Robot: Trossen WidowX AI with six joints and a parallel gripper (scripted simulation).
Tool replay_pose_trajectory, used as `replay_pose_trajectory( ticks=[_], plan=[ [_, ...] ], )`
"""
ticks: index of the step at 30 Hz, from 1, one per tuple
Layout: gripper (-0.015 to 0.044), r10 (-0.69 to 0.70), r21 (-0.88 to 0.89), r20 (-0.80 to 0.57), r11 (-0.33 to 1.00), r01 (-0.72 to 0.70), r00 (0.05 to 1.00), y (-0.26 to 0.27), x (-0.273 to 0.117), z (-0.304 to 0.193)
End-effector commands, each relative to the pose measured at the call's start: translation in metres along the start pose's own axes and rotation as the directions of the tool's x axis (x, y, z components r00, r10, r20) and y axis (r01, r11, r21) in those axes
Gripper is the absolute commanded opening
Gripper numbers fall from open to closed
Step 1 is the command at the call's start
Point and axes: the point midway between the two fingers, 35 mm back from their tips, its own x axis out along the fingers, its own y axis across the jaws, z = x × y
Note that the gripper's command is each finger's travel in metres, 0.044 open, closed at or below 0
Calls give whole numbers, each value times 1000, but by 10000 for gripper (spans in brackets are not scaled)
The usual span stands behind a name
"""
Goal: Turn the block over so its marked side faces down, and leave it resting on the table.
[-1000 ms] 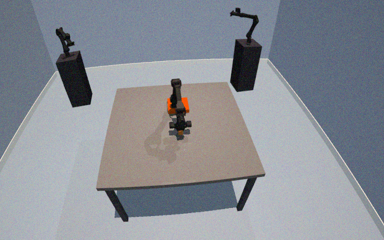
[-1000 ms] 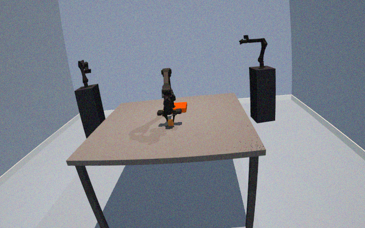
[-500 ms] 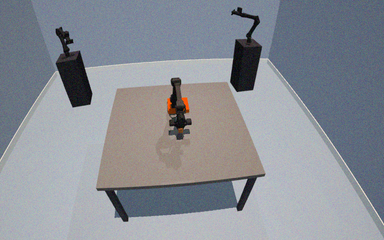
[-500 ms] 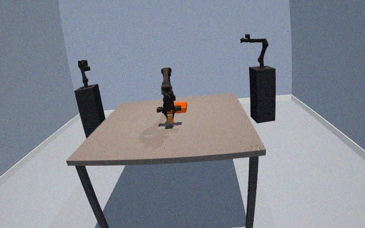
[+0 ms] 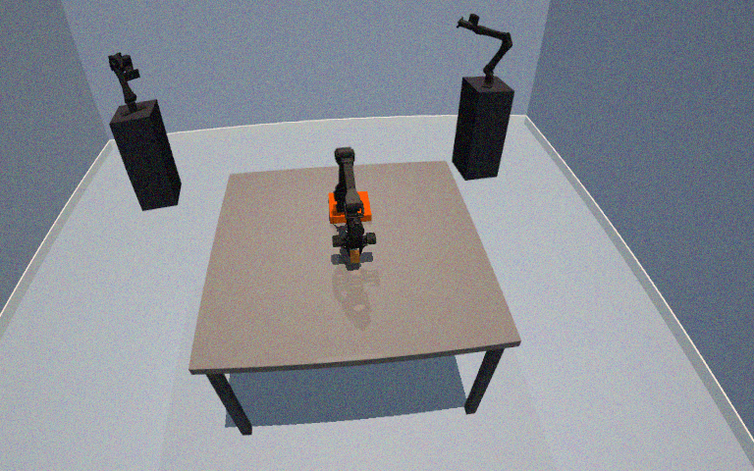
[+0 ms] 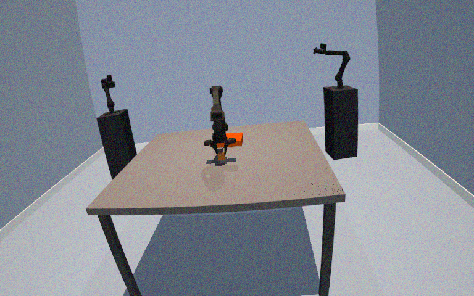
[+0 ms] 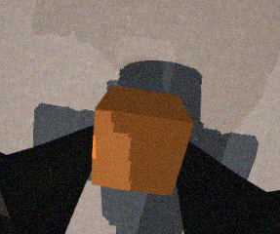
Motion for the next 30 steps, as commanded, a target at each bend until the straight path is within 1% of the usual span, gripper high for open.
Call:
replay_pose_trajectory(
  ticks=[1, 17, 25, 30],
  plan=[
    [0, -4, 4, 77, 1000, 4, 997, 0, -1, 0],
    [0, -3, 8, 320, 1000, 0, 947, 0, -2, -6],
    [0, -3, 8, 336, 1000, 0, 942, 0, -1, -6],
    [0, -7, 16, 395, 1000, 1, 919, 0, 10, -1]
  ],
)
